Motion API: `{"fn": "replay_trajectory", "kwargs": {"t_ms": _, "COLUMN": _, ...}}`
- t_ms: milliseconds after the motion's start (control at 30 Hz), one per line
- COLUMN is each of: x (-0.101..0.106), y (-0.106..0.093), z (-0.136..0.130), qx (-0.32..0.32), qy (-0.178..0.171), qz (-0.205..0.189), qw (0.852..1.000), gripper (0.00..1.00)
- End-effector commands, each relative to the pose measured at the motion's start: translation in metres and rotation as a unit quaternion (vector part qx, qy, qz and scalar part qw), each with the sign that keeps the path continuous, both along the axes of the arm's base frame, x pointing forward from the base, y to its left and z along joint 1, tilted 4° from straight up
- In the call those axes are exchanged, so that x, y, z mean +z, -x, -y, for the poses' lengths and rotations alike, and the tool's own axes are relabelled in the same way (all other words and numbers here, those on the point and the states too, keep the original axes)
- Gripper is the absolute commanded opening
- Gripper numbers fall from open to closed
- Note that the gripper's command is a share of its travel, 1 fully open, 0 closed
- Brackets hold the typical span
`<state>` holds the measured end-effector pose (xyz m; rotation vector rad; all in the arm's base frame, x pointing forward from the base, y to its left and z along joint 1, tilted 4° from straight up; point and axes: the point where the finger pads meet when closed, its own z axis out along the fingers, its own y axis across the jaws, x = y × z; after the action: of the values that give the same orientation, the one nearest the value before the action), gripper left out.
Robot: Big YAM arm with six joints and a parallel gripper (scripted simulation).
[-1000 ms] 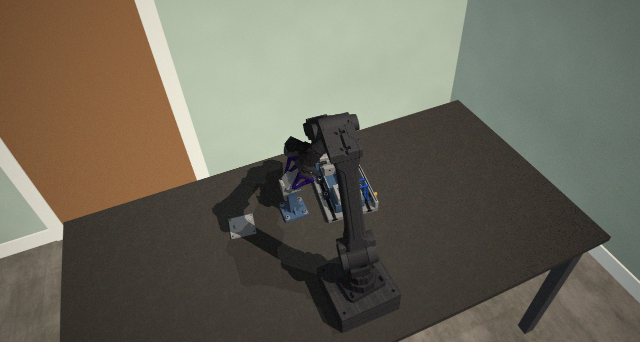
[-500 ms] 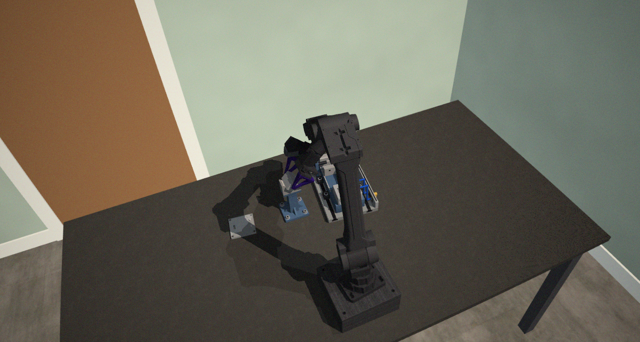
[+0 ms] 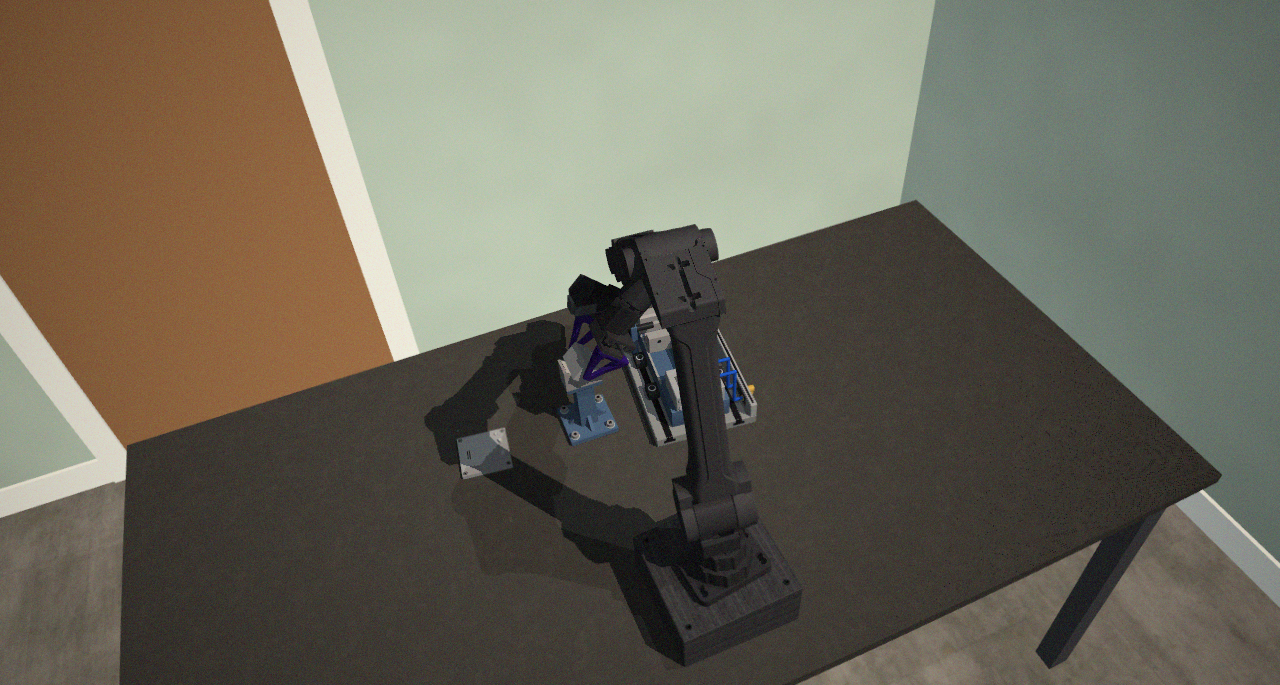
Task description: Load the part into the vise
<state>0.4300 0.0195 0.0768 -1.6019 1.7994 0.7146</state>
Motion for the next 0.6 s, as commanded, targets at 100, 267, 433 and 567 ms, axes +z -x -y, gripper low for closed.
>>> {"fn": "replay_trajectory", "kwargs": {"t_ms": 100, "x": -0.001, "y": -0.004, "z": -0.005, "qx": 0.003, "qy": 0.007, "qz": 0.0, "qw": 1.0, "gripper": 0.81}}
{"fn": "replay_trajectory", "kwargs": {"t_ms": 267, "x": 0.01, "y": -0.006, "z": -0.004, "qx": 0.003, "qy": 0.017, "qz": 0.012, "qw": 1.0, "gripper": 0.81}}
{"fn": "replay_trajectory", "kwargs": {"t_ms": 433, "x": 0.009, "y": -0.005, "z": -0.004, "qx": 0.002, "qy": 0.022, "qz": 0.01, "qw": 1.0, "gripper": 0.81}}
{"fn": "replay_trajectory", "kwargs": {"t_ms": 567, "x": 0.011, "y": -0.008, "z": -0.004, "qx": 0.002, "qy": 0.031, "qz": 0.014, "qw": 0.999, "gripper": 0.81}}
